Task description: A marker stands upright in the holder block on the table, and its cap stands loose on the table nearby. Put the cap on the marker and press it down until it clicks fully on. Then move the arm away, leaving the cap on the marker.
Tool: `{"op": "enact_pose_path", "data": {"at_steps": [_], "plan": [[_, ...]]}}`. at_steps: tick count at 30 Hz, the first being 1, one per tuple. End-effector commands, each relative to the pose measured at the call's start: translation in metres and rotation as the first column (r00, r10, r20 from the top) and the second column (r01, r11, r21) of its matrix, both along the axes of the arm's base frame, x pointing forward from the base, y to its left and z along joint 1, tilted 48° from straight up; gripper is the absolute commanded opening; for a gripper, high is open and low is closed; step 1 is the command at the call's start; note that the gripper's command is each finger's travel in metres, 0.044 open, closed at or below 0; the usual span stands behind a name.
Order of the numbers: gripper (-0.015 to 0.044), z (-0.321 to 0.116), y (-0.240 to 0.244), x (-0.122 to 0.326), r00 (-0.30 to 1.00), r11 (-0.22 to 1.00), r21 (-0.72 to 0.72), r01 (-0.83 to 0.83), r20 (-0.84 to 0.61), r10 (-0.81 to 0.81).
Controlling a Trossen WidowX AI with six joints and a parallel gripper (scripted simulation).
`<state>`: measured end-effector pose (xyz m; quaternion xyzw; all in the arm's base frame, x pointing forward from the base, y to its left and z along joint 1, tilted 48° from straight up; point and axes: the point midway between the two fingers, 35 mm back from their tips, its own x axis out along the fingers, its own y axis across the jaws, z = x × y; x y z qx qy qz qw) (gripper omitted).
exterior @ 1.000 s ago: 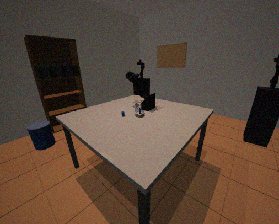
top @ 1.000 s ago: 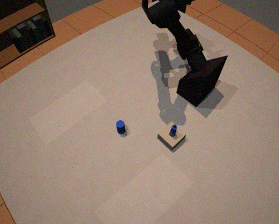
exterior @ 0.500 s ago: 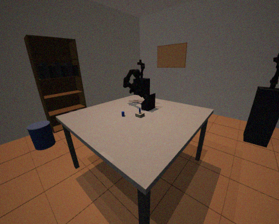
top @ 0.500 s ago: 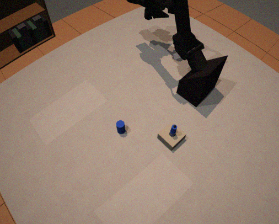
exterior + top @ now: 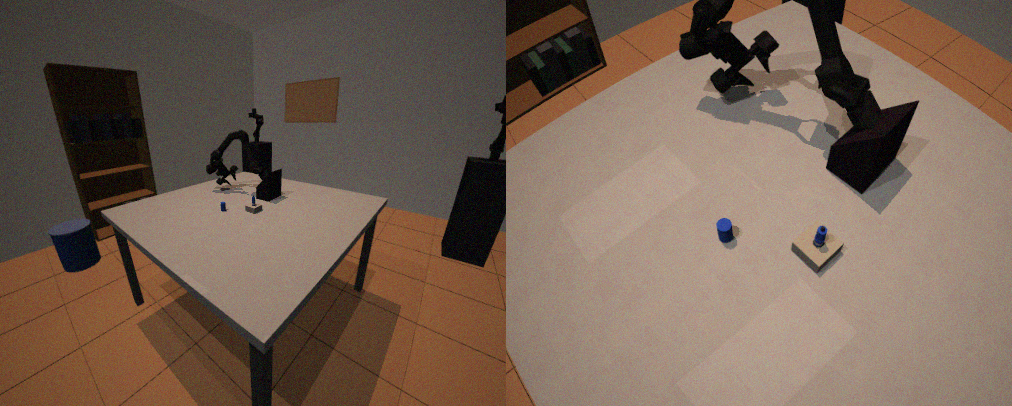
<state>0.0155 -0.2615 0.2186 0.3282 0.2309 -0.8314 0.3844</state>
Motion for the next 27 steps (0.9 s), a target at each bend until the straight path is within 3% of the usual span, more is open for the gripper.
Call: {"op": "enact_pose_path", "data": {"at_steps": [1,9,15,21,27], "plan": [[0.0245,-0.011,-0.007,0.058,0.972,0.972,0.079,-0.22,-0.065,0.226],[0.0245,-0.047,0.025,0.178,0.741,0.747,0.272,-0.606,-0.149,0.655],[0.0245,-0.073,0.074,0.246,0.477,0.515,0.406,-0.755,-0.2,0.856],[0.0245,-0.105,0.149,0.304,0.1,0.23,0.565,-0.792,-0.252,0.962],[0.0245,-0.135,0.236,0.338,-0.287,-0.012,0.706,-0.708,-0.271,0.919]]}}
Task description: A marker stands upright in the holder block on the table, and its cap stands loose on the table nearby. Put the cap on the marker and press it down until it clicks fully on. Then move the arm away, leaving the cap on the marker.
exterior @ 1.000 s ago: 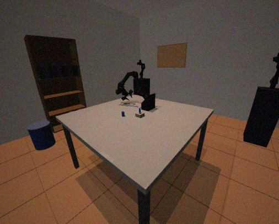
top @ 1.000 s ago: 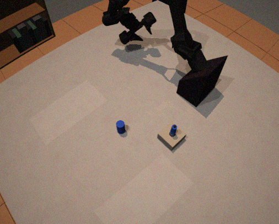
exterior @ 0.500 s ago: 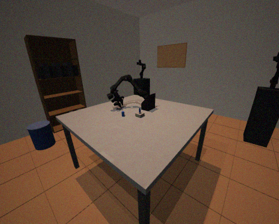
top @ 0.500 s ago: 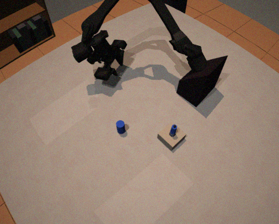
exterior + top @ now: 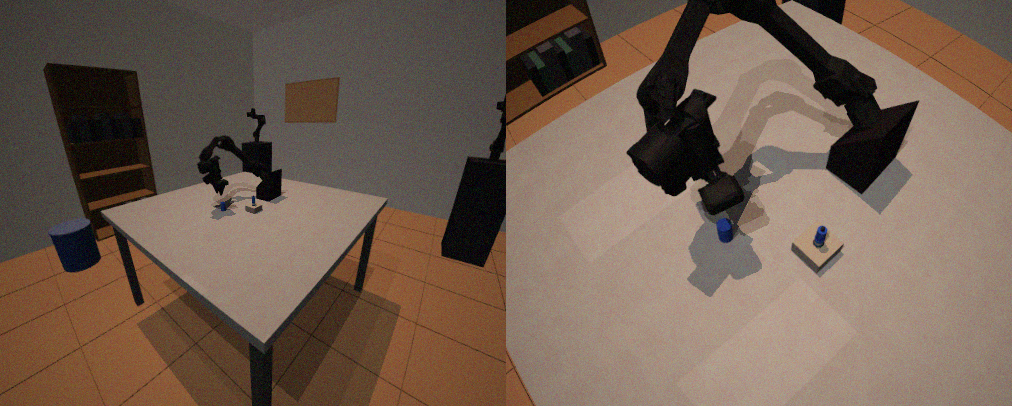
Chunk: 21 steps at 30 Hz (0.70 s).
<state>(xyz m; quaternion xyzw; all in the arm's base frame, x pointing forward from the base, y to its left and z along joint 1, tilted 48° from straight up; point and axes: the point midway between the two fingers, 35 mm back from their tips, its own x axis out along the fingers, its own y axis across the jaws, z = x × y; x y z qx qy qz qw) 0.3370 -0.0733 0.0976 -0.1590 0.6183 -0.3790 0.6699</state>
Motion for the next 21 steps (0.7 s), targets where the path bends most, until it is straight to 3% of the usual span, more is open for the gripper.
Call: {"op": "enact_pose_path", "data": {"at_steps": [1,21], "plan": [[0.0245,-0.017,0.057,0.018,0.967,0.973,-0.022,-0.229,-0.121,0.225],[0.0245,-0.052,0.024,0.021,0.962,0.969,-0.025,-0.246,-0.13,0.24]]}}
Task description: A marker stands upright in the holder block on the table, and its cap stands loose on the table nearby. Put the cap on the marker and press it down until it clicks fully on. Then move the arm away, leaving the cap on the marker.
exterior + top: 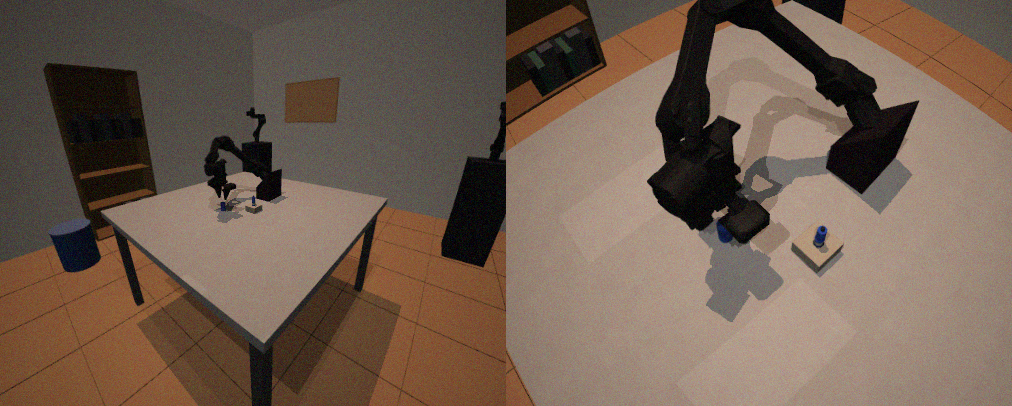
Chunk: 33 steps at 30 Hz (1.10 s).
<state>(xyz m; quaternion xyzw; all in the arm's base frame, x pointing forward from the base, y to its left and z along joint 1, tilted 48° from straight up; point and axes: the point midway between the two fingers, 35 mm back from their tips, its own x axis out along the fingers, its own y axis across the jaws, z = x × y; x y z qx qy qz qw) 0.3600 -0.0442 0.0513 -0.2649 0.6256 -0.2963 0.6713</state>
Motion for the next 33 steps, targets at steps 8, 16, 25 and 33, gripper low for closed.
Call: {"op": "enact_pose_path", "data": {"at_steps": [8,16,25,33], "plan": [[0.0245,-0.012,-0.013,-0.001,1.0,1.0,-0.007,-0.006,-0.011,0.006],[0.0245,-0.021,-0.023,0.0,1.0,1.0,-0.007,-0.006,-0.011,0.006],[0.0245,-0.03,-0.033,0.001,1.0,1.0,-0.008,-0.006,-0.011,0.006],[0.0245,-0.039,-0.043,0.0,1.0,1.0,-0.01,-0.006,-0.01,0.005]]}}
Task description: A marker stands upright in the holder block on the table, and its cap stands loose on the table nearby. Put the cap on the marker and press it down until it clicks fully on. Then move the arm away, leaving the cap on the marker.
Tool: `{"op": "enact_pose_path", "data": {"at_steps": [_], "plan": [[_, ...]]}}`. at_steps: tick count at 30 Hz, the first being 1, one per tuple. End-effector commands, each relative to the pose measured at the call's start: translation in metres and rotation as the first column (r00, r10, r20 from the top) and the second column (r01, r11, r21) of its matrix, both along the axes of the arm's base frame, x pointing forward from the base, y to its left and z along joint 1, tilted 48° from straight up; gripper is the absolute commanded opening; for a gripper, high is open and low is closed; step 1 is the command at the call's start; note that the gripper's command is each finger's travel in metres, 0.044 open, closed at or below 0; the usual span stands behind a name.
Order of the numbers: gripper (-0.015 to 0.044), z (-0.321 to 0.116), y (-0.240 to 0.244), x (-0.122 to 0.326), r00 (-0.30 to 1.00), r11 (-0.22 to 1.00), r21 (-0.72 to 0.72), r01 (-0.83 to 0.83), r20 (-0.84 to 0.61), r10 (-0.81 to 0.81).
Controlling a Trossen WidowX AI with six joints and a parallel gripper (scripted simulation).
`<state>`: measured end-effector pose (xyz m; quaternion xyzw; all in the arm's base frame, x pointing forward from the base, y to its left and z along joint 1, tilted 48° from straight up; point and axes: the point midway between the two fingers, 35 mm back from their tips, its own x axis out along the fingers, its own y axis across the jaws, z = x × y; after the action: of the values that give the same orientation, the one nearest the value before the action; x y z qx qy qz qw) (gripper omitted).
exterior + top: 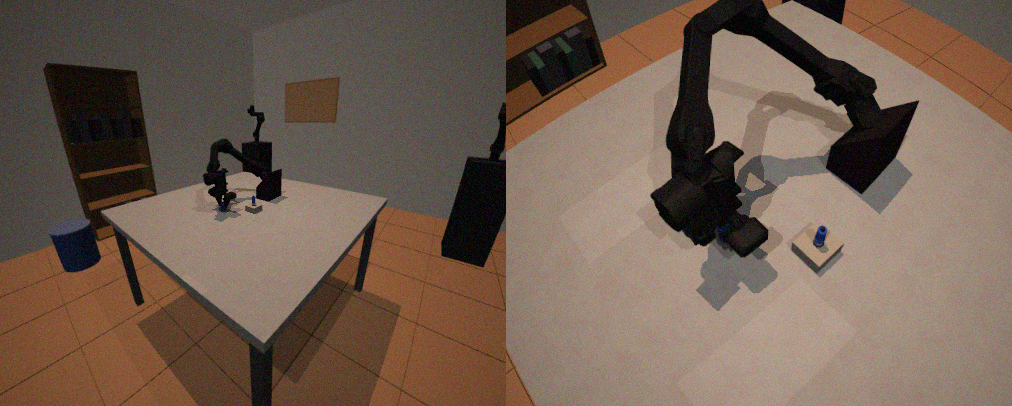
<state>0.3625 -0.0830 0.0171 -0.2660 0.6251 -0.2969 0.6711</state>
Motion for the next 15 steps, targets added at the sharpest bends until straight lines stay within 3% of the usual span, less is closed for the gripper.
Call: {"op": "enact_pose_path", "data": {"at_steps": [1,3,8,15], "plan": [[0.0245,-0.0052,-0.0052,-0.0021,1.0,1.0,-0.008,-0.005,-0.01,0.005],[0.0245,-0.0058,-0.0059,-0.0022,1.0,1.0,-0.008,-0.005,-0.01,0.005],[0.0114,-0.0057,-0.0061,-0.0018,1.0,1.0,-0.008,-0.005,-0.01,0.005],[0.0067,-0.0058,-0.006,-0.0018,1.0,1.0,-0.008,-0.005,-0.01,0.005]]}}
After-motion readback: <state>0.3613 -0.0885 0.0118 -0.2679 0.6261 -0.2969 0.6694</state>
